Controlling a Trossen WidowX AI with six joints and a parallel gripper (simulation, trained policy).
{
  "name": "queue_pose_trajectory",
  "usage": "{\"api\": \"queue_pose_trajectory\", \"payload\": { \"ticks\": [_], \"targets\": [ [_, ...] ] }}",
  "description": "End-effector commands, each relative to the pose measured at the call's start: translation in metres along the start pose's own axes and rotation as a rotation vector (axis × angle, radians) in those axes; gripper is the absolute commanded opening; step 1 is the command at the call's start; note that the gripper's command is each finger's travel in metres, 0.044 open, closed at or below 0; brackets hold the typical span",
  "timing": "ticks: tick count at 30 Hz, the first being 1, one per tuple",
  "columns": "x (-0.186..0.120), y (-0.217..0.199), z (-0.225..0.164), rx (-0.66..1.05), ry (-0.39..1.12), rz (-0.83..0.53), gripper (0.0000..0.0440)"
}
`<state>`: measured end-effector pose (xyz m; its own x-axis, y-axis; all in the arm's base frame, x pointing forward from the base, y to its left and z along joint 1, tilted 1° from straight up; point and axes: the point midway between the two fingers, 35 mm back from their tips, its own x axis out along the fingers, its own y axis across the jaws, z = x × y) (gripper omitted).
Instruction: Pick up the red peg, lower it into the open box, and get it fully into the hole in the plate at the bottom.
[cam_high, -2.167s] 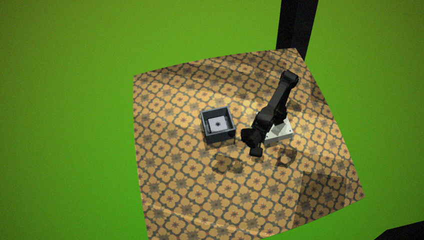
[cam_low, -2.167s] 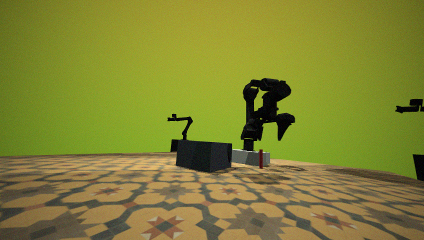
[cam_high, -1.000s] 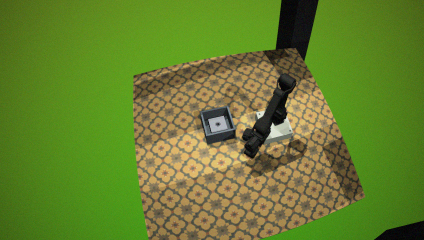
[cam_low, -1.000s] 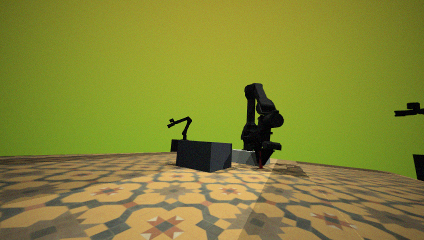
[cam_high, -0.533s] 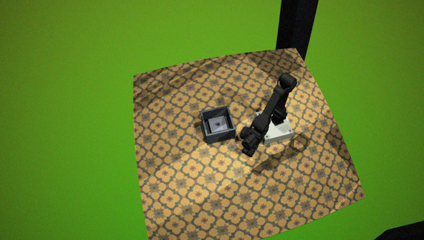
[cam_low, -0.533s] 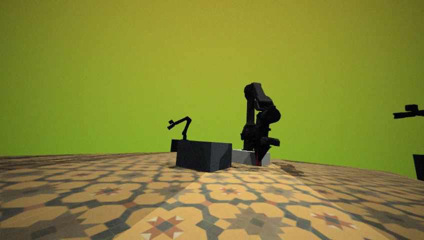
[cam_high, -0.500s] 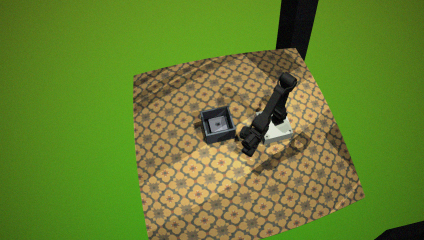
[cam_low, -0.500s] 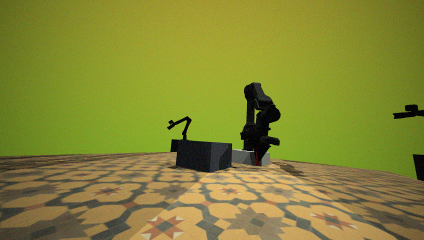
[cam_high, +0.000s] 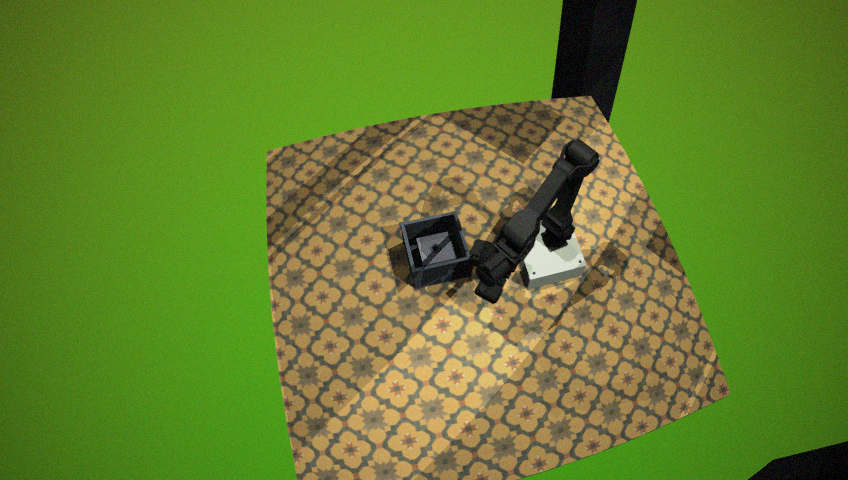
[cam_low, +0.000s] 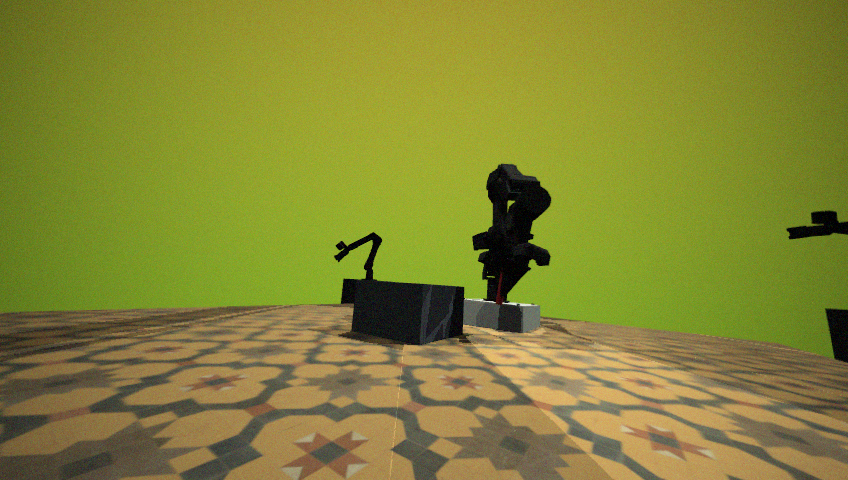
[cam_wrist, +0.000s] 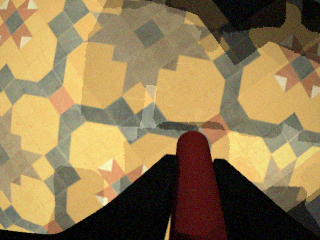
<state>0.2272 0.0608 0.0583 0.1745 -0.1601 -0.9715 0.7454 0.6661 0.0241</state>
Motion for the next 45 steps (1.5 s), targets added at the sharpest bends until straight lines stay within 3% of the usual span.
{"api": "queue_pose_trajectory", "payload": {
  "ticks": [1,16,45],
  "targets": [
    [-0.014,0.003,0.017,-0.013,-0.042,0.013,0.0],
    [-0.035,-0.001,0.081,0.011,-0.106,0.0,0.0],
    [0.007,-0.028,0.17,0.179,-0.098,-0.01,0.0006]
  ]
}}
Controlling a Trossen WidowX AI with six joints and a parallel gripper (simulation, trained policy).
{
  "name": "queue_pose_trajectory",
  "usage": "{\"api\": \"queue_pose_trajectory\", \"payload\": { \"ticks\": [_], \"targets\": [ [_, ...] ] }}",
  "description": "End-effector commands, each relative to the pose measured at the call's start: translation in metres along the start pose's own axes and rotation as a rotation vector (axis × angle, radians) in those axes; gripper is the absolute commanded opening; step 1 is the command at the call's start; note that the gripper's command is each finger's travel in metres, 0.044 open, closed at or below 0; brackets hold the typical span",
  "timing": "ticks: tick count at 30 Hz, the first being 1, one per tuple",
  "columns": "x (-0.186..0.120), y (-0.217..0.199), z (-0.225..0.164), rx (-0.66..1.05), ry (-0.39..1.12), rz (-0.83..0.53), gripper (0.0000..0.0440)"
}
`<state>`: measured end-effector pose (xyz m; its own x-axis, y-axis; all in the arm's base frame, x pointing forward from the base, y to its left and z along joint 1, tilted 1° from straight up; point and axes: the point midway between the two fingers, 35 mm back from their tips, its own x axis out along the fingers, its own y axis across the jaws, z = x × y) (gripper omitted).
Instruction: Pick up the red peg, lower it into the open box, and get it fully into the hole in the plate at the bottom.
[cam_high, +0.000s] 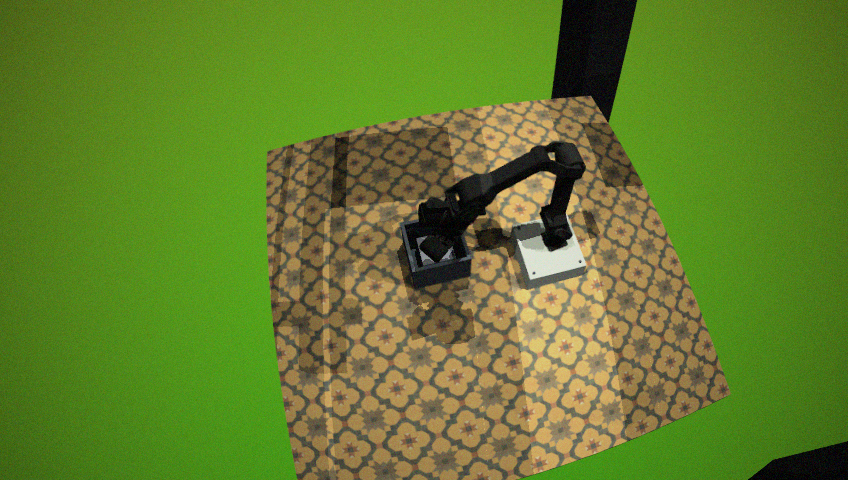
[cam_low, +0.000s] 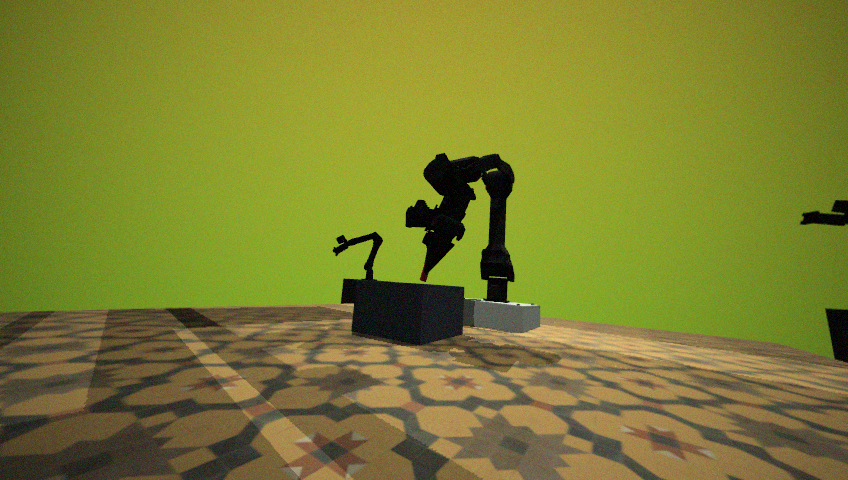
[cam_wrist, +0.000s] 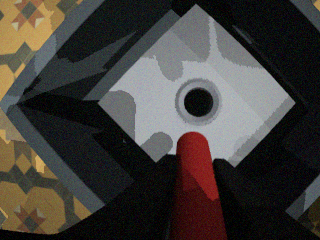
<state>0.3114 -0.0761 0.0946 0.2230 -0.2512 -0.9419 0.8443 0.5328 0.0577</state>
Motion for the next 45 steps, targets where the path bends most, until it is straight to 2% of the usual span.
{"api": "queue_pose_trajectory", "payload": {
  "ticks": [1,12,19,23,36,45],
  "targets": [
    [0.009,0.0,0.008,0.013,0.013,0.003,0.0006],
    [0.041,-0.002,0.009,0.015,0.066,-0.021,0.001],
    [0.056,-0.004,0.01,-0.024,0.089,-0.046,0.0147],
    [0.06,-0.002,0.015,-0.045,0.093,-0.062,0.0163],
    [0.062,0.013,0.057,-0.096,0.035,-0.06,0.0437],
    [0.059,0.019,0.091,-0.081,-0.048,-0.045,0.044]
  ]
}}
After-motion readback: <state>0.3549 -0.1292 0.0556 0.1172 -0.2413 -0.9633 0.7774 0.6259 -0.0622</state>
